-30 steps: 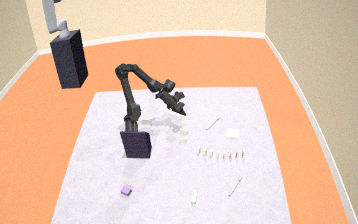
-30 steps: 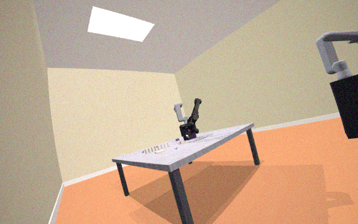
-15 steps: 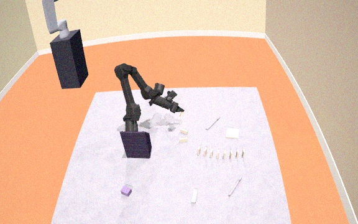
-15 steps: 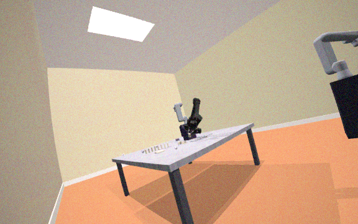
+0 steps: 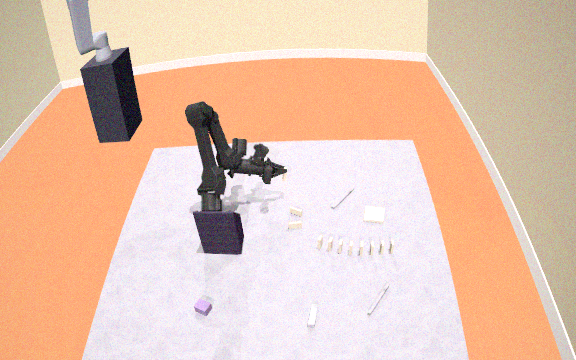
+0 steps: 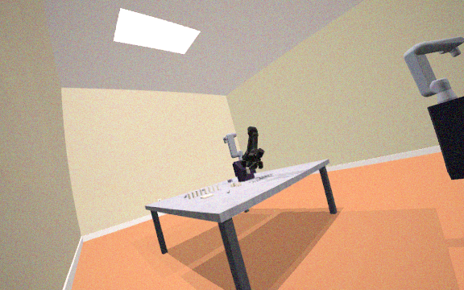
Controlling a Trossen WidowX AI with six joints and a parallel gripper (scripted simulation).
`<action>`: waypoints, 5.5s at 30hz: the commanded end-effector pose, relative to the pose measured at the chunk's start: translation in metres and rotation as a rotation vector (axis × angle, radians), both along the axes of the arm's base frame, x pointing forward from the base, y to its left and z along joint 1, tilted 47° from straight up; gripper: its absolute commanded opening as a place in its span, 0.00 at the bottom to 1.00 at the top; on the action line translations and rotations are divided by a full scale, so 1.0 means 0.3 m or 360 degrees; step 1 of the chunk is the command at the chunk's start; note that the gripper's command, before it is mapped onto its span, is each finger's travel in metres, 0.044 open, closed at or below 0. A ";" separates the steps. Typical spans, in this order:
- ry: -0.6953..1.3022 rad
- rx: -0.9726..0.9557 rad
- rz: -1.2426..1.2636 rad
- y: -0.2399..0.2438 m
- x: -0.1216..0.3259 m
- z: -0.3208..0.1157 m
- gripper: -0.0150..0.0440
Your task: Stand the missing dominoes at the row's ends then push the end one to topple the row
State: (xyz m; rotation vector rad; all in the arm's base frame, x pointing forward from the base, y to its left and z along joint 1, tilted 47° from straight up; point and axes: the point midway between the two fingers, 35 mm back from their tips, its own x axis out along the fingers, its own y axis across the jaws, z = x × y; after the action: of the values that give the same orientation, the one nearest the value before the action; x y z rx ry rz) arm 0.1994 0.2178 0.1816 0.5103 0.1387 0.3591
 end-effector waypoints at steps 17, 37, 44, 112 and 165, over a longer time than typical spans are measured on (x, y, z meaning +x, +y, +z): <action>-0.0030 0.0489 -0.0200 -0.136 -0.096 0.011 0.44; -0.0021 0.0490 -0.0201 -0.117 -0.094 0.004 0.44; -0.0004 0.0490 -0.0201 -0.078 -0.091 -0.012 0.44; 0.0089 0.0487 -0.0213 0.139 -0.088 -0.232 1.00; 0.1554 -0.0277 0.1135 -0.015 0.064 -0.065 1.00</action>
State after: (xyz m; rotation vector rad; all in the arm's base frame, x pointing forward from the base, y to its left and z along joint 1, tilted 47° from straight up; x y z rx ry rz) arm 0.2607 0.2482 0.1157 0.2627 0.9156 0.5551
